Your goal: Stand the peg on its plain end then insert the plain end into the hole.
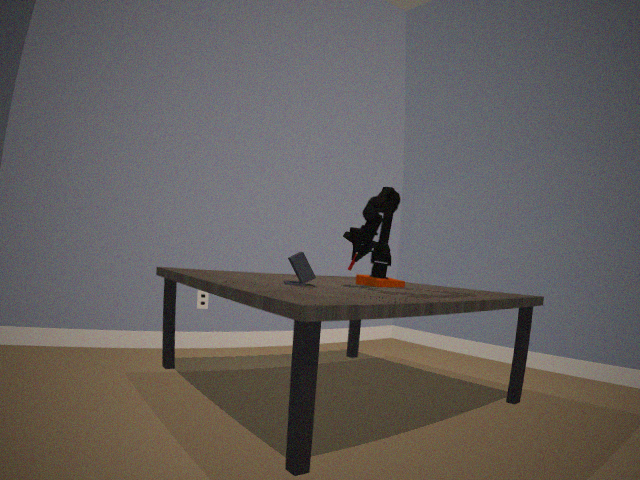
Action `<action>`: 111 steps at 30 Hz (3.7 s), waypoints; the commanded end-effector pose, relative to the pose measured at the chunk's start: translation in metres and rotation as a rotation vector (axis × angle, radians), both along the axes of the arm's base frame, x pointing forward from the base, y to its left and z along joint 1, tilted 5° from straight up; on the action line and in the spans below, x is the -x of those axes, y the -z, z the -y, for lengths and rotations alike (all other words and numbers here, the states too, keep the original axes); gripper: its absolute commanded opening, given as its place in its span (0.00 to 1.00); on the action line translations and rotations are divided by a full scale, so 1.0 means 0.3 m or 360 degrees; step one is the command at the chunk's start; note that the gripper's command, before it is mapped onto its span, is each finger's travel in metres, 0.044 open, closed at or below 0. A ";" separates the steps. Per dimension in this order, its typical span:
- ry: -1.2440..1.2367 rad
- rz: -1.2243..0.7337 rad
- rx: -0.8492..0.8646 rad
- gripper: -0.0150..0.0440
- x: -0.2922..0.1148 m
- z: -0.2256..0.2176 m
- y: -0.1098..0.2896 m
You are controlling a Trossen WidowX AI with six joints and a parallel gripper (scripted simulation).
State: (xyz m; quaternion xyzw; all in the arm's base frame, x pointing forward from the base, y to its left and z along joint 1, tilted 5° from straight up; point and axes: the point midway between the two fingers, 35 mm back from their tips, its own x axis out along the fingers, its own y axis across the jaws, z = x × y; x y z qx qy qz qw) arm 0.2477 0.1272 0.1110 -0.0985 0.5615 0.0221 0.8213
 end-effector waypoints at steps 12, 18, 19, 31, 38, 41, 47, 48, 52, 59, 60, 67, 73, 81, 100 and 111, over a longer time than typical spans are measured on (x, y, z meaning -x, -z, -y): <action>-0.0069 0.0238 0.0155 0.25 -0.068 0.019 -0.003; -0.0087 0.0330 0.0218 0.25 -0.092 0.027 -0.009; -0.0090 0.0345 0.0228 0.25 -0.096 0.028 -0.010; -0.0109 0.0522 0.0359 0.25 -0.137 0.045 -0.027; -0.0111 0.0606 0.0426 0.25 -0.155 0.054 -0.038; -0.0111 0.0613 0.0430 0.25 -0.162 0.056 -0.036; -0.0111 0.0641 0.0448 0.25 -0.188 0.064 -0.029; -0.0111 0.0645 0.0451 0.25 -0.192 0.066 -0.027; -0.0110 0.0664 0.0464 0.25 -0.210 0.072 -0.022; -0.0109 0.0697 0.0489 0.25 -0.239 0.086 -0.013; -0.0108 0.0701 0.0493 0.25 -0.243 0.088 -0.012; -0.0105 0.0733 0.0521 0.25 -0.271 0.102 -0.002; -0.0102 0.0759 0.0546 0.25 -0.292 0.116 0.006; -0.0096 0.0791 0.0580 0.25 -0.317 0.134 0.018; -0.0069 0.0818 0.0590 0.25 -0.356 0.153 0.043; -0.0066 0.0821 0.0589 0.25 -0.389 0.168 0.068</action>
